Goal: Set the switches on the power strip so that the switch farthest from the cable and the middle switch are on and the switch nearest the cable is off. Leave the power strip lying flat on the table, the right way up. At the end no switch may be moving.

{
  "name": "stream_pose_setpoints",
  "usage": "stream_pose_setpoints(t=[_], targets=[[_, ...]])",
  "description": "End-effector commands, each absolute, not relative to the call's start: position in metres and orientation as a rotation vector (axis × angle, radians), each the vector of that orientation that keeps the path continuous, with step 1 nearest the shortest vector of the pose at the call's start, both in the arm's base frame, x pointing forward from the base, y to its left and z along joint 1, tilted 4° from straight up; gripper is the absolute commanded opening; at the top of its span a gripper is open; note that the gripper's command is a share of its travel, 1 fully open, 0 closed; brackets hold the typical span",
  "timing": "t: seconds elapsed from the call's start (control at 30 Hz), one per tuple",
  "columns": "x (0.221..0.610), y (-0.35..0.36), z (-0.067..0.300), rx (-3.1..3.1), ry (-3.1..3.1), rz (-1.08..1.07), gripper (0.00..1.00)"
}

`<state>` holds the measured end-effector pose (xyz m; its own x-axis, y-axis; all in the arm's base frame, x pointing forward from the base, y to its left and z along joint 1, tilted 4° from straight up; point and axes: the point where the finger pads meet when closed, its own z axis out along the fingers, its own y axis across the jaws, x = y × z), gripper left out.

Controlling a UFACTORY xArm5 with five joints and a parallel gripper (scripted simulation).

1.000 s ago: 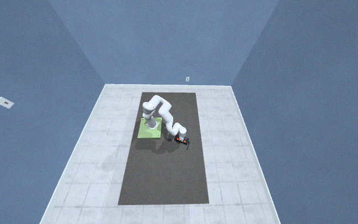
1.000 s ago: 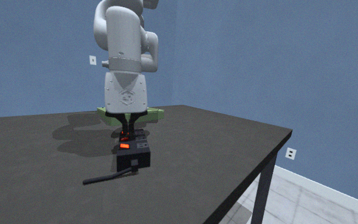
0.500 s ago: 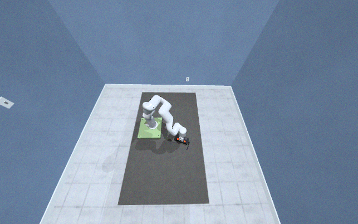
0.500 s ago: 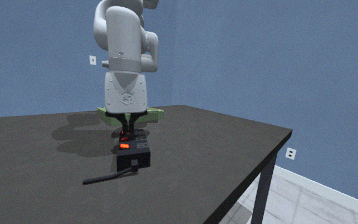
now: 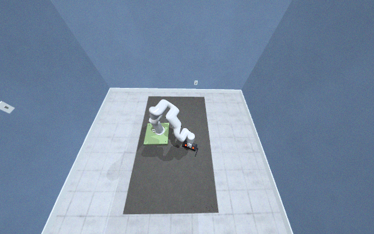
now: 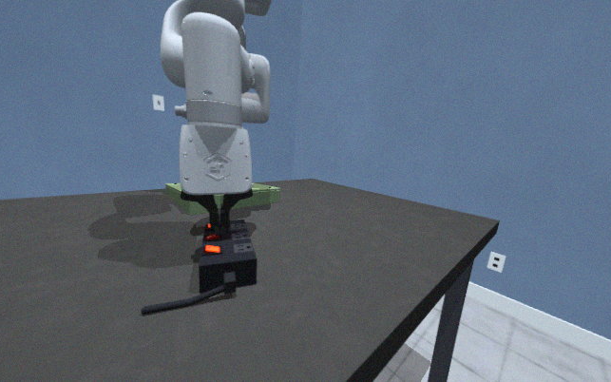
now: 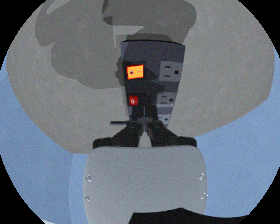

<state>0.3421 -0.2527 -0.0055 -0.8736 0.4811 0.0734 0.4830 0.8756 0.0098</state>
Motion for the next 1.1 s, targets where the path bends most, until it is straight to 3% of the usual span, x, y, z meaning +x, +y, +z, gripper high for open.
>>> stream_pose_setpoints(t=[0.0, 1.07], targets=[[0.3437, -0.2528, -0.0058, -0.774, -2.976, -0.041, 0.0], [0.3419, -0.2527, -0.0111, -0.754, -2.984, -0.04, 0.0]])
